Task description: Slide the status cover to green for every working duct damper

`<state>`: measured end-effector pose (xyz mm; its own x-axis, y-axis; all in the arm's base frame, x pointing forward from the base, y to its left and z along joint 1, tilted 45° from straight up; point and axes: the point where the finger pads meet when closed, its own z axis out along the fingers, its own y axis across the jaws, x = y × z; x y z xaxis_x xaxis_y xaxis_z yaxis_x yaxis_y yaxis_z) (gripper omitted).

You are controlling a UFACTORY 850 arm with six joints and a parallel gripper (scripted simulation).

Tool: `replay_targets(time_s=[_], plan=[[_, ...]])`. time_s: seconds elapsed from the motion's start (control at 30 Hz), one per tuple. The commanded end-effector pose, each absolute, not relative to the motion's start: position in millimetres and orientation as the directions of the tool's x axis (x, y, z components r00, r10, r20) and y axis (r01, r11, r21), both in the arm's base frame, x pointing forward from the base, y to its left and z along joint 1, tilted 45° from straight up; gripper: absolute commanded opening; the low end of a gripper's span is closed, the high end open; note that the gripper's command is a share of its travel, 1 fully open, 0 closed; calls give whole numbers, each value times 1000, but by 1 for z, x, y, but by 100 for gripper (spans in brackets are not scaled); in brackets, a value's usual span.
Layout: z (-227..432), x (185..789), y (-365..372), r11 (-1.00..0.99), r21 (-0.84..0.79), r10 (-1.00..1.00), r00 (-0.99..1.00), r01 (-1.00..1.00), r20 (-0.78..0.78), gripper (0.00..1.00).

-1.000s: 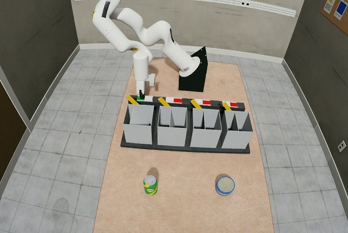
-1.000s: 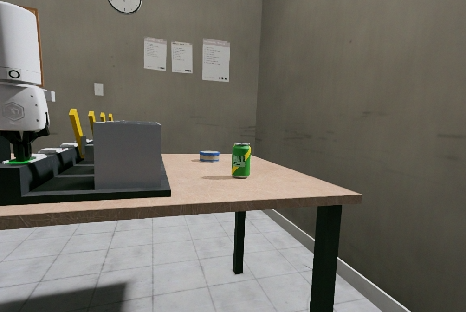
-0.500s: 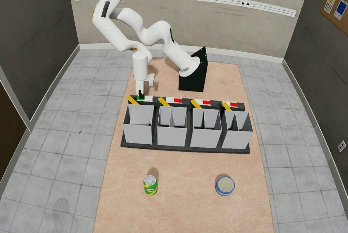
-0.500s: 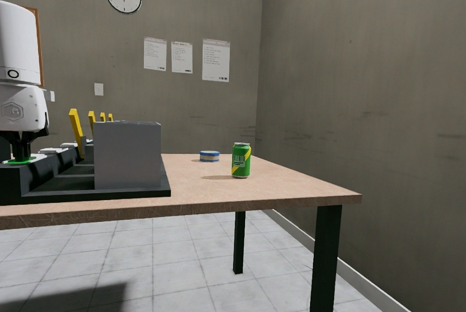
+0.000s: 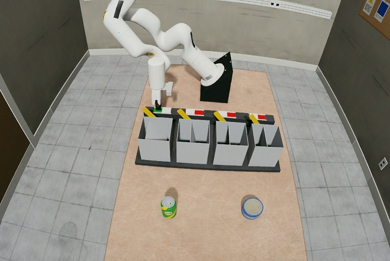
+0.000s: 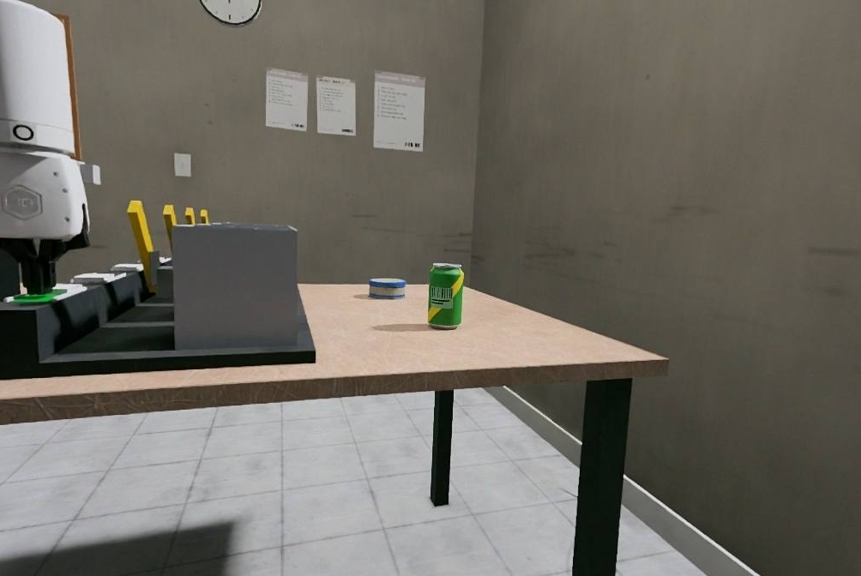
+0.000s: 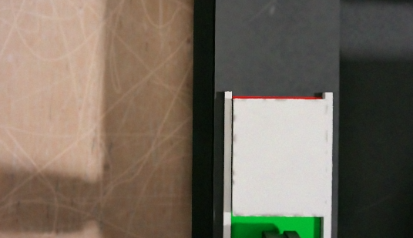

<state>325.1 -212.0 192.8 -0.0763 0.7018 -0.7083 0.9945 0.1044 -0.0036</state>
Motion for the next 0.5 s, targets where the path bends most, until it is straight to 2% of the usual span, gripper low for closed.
replay_targets(time_s=[0.0,0.47], plan=[[200,325,-206,105,-3,702,-76,995,-708,0],[218,323,-187,105,-3,702,-76,995,-708,0]])
